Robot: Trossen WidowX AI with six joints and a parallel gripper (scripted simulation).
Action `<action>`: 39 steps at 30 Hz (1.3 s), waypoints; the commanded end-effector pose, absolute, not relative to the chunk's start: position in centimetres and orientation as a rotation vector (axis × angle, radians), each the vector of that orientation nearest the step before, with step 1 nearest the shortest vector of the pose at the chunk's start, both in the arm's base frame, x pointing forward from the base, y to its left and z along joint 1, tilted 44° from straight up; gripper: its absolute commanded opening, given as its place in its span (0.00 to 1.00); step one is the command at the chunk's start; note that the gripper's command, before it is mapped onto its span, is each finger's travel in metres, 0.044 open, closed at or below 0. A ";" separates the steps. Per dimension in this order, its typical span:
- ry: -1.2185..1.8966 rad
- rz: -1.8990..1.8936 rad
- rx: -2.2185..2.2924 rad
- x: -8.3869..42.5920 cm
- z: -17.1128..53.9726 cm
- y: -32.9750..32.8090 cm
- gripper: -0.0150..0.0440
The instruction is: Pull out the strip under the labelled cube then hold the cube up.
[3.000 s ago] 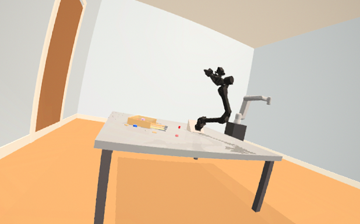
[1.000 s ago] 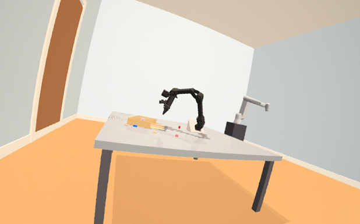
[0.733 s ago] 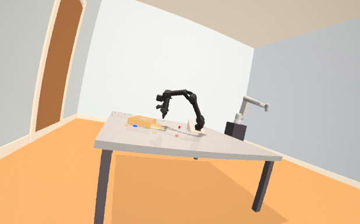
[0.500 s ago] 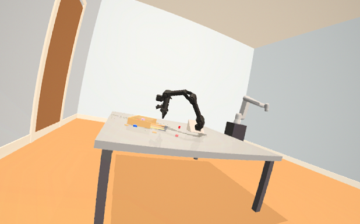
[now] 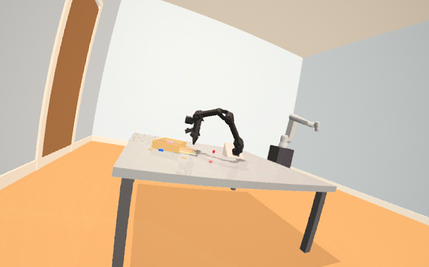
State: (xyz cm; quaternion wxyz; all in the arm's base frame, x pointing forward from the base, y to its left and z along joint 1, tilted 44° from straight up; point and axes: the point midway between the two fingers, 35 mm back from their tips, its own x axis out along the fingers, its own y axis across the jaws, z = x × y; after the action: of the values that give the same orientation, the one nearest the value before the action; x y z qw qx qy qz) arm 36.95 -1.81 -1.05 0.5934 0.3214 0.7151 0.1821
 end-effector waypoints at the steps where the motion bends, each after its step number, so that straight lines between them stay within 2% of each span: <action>1: 1.665 0.424 0.753 36.8 -1.5 -1.3 0.25; 39: 1.665 0.427 0.755 36.1 -3.8 1.1 0.25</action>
State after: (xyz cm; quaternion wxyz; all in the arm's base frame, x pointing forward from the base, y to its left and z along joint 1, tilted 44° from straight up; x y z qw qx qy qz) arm 36.07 1.03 -3.79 0.5913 0.3222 0.7161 0.1838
